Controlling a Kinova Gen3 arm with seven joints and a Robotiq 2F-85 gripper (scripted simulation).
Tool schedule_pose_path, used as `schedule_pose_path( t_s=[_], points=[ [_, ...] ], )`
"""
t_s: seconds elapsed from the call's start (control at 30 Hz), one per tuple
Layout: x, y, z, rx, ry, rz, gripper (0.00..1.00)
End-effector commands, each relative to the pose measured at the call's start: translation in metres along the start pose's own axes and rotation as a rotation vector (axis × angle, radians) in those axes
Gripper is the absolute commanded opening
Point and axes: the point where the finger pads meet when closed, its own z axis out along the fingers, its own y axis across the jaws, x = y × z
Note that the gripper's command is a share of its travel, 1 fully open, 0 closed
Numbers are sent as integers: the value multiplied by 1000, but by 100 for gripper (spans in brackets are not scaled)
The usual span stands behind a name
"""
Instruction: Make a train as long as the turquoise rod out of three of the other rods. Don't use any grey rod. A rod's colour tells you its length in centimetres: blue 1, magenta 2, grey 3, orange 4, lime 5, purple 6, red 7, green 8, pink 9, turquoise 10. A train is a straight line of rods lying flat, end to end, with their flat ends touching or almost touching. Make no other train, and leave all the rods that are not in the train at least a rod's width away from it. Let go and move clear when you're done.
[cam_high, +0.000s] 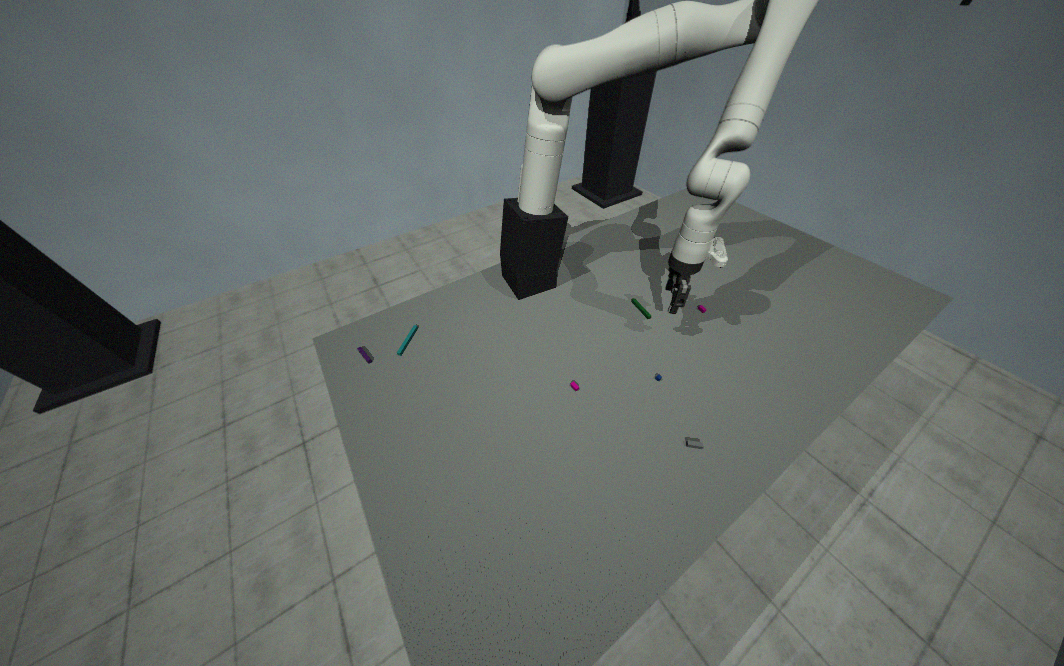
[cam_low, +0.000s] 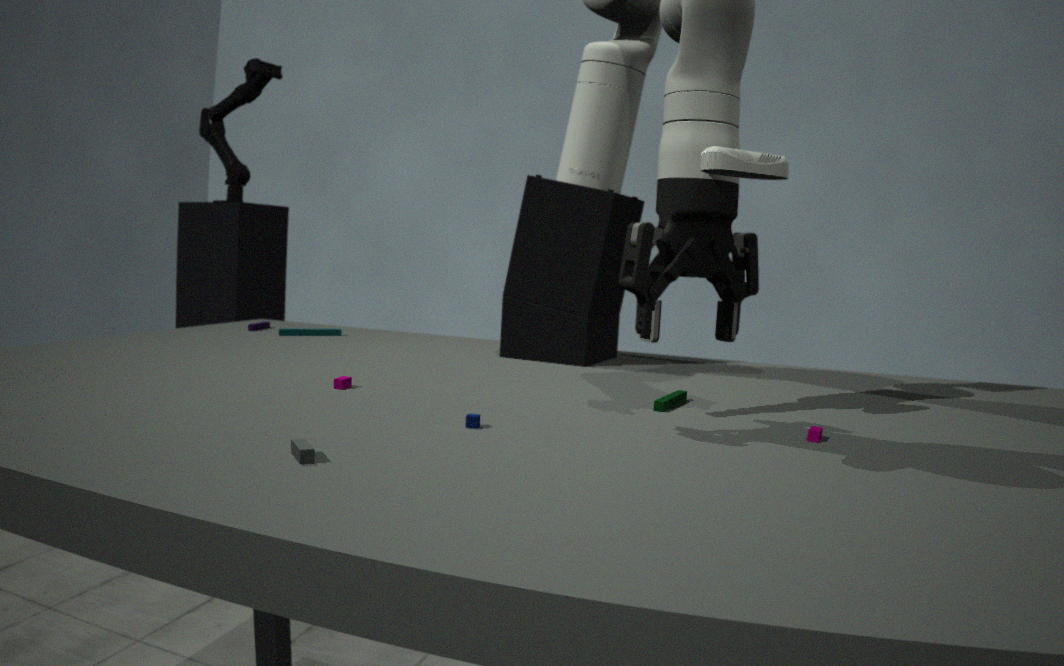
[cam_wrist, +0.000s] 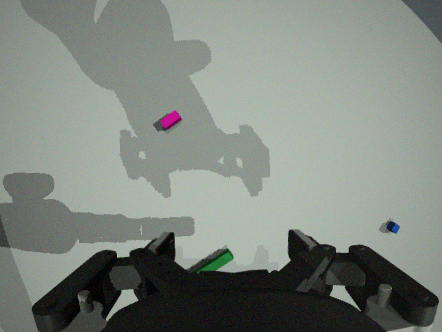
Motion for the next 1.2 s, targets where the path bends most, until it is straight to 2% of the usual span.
schedule_pose_path(
  t_s=[0.0,0.23,0.43,0.6,0.87,0.93,1.0,1.07,1.17],
  points=[
    [1,0,-1,0,1,0,100],
    [0,2,-1,-1,1,4,100],
    [-4,17,0,-2,1,37,100],
    [-22,66,-1,-8,1,147,100],
    [-57,130,-2,-12,1,301,100],
    [-68,144,-3,-12,1,339,100],
    [-68,144,-3,-12,1,339,100],
    [-87,168,-4,-13,0,403,100],
    [-104,186,-5,-12,0,456,100]
  ],
)
